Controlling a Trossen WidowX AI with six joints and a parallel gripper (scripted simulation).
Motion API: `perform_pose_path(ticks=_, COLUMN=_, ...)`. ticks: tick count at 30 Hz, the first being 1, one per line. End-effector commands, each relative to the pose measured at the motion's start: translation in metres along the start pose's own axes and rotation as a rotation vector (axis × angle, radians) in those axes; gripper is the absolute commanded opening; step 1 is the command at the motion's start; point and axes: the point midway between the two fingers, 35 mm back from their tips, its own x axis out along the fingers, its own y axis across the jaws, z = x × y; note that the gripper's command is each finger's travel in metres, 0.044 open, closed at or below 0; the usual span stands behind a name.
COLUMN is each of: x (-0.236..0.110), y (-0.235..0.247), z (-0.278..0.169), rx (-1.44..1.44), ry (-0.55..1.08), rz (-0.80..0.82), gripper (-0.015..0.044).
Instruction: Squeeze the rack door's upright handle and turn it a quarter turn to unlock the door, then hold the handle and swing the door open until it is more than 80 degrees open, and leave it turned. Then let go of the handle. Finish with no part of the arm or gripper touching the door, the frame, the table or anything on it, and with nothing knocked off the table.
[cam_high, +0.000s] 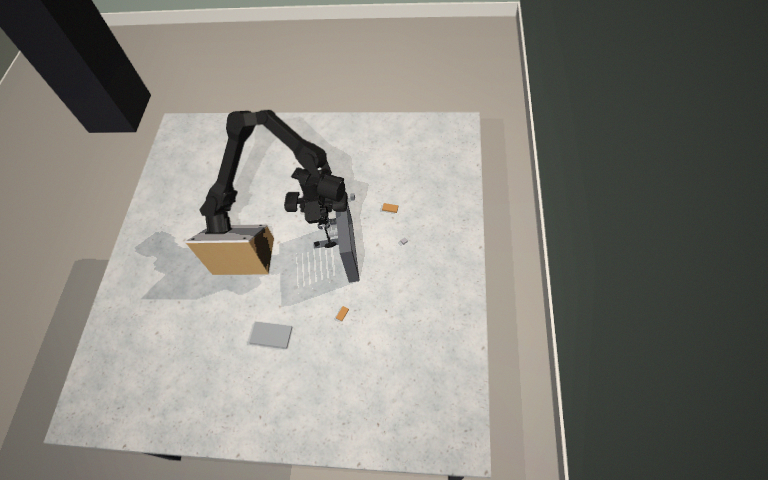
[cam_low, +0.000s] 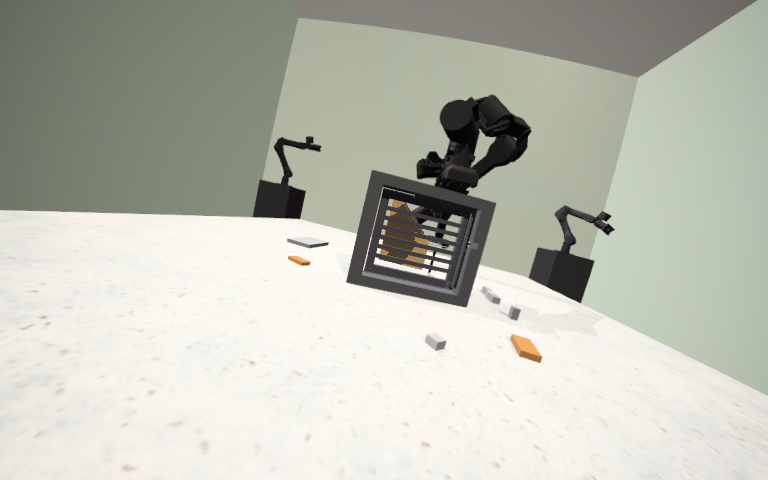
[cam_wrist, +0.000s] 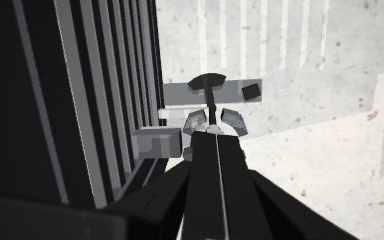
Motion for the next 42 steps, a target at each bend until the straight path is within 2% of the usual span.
perform_pose_path(ticks=1, x=0.0, y=0.0, z=0.0, rx=0.002, ry=0.002, rz=0.0, gripper=0.0099)
perform_pose_path(ticks=14, x=0.0, y=0.0, z=0.0, rx=0.002, ry=0.002, rz=0.0, gripper=0.0014)
perform_pose_path(ticks=42, x=0.0, y=-0.022, z=0.016, rx=-0.457, ry=0.001, rz=0.0, gripper=0.0014)
